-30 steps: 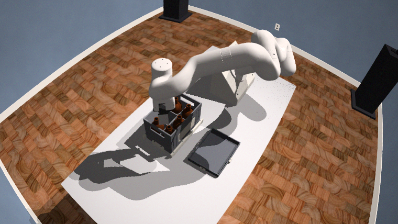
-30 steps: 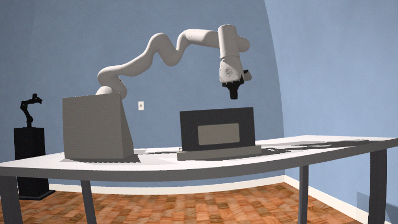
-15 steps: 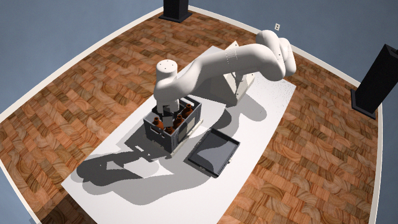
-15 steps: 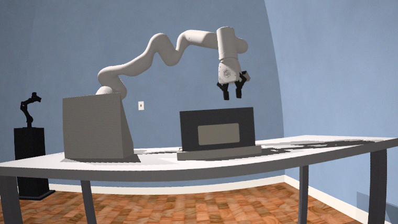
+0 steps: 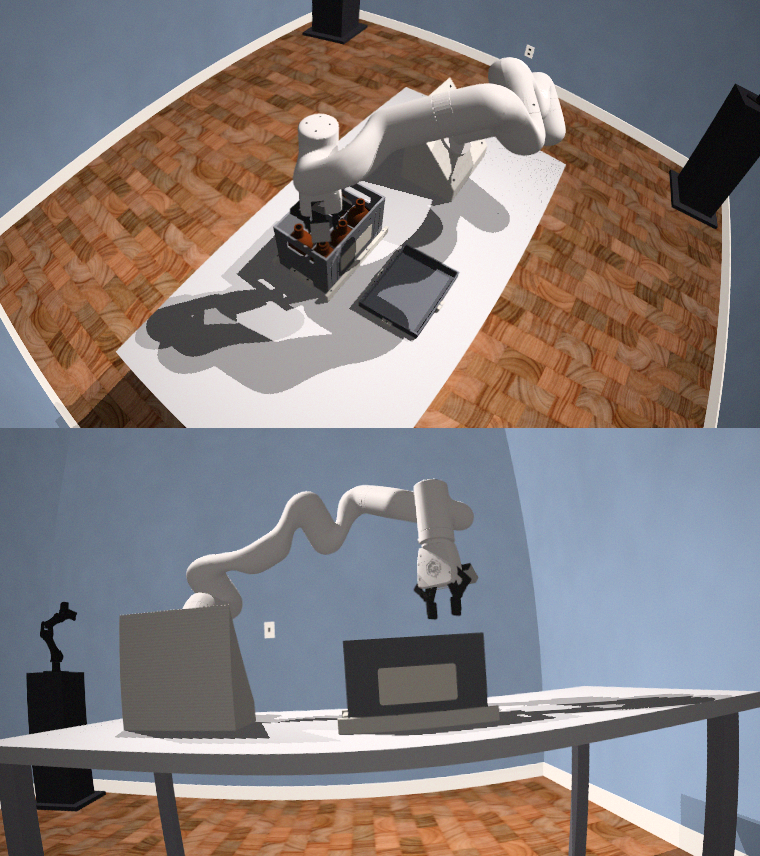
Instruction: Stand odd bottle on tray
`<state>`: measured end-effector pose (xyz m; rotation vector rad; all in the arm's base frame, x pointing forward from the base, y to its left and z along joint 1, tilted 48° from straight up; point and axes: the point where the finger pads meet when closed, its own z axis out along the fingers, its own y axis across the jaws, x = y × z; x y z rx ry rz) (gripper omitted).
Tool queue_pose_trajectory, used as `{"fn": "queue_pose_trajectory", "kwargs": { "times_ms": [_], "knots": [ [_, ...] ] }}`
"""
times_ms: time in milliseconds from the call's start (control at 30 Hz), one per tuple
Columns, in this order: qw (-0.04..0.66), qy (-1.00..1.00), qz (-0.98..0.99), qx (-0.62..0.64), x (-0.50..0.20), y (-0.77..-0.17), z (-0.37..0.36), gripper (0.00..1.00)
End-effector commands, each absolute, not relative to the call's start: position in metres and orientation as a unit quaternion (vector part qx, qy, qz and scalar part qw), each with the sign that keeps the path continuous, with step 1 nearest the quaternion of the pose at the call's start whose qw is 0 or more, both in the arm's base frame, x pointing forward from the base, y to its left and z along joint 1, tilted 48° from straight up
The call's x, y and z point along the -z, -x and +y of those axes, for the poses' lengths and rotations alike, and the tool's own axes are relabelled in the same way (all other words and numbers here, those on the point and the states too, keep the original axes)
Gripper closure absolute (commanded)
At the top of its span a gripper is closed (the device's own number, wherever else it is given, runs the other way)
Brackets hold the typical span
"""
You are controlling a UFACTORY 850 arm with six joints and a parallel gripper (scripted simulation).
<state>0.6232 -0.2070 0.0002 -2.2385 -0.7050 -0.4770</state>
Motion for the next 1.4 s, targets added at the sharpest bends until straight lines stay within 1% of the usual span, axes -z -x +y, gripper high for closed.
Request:
{"fn": "queue_pose_trajectory", "kwargs": {
  "times_ms": [0,1367],
  "knots": [
    [0.364,0.87,-0.274,0.186,-0.001,-0.624,-0.208,0.35],
    [0.364,0.871,-0.274,0.186,0.012,-0.626,-0.194,0.35]
  ]
}}
